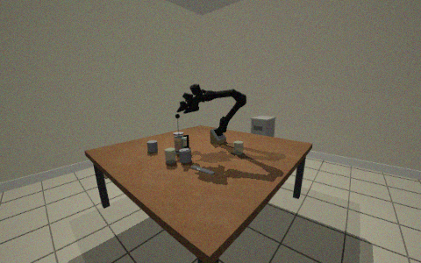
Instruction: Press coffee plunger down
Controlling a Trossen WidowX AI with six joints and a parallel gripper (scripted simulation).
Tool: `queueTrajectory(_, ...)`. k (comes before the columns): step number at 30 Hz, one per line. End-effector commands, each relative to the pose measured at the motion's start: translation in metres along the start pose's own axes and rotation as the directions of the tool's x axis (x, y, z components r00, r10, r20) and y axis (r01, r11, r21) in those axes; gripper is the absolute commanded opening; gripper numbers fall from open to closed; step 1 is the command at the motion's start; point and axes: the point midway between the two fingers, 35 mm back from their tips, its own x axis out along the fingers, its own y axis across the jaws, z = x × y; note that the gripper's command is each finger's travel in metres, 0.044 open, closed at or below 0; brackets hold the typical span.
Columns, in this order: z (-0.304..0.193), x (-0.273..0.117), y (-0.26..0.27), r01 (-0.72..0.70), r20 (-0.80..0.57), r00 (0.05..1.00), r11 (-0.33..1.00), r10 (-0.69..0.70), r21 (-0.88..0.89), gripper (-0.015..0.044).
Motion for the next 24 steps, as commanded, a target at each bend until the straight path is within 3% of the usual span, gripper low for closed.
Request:
queueTrajectory(1,-0.001,0.004,0.002,-0.006,-0.001,1.0,1.0,0.006,0.001,0.044)
queueTrajectory(24,-0.002,0.038,0.003,-0.008,0.002,1.0,1.0,0.008,0.0,0.044)
